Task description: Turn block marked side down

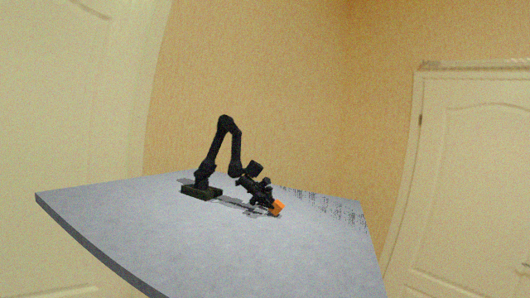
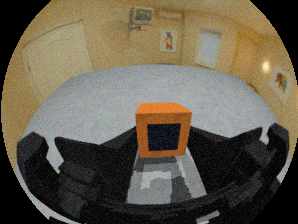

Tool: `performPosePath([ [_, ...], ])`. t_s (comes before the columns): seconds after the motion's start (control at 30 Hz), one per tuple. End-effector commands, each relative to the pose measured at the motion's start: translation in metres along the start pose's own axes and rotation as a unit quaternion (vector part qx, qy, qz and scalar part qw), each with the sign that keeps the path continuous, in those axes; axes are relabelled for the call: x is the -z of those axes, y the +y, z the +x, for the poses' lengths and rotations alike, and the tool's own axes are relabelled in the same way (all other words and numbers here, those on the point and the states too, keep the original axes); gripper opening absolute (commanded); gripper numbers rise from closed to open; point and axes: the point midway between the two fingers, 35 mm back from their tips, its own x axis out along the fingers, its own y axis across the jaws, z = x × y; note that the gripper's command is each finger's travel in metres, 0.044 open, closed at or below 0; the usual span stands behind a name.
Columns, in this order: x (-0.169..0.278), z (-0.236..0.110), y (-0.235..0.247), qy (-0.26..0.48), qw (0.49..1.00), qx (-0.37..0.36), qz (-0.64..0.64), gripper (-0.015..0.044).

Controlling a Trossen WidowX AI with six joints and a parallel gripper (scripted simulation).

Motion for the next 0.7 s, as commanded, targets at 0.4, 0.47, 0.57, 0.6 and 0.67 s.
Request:
performPosePath([
  [0.4, -0.0013, 0.0, -0.0005, -0.003, 1.0, 0.002, 0.002, 0.044],
  [0.47, -0.0013, 0.0, -0.0005, -0.003, 1.0, 0.002, 0.002, 0.044],
  [0.57, -0.0013, 0.0, -0.0005, -0.003, 1.0, 0.002, 0.002, 0.044],
  [0.6, -0.0013, 0.0, -0.0005, -0.003, 1.0, 0.002, 0.002, 0.044],
  [0.67, -0.0013, 0.0, -0.0005, -0.003, 1.0, 0.002, 0.002, 0.044],
])
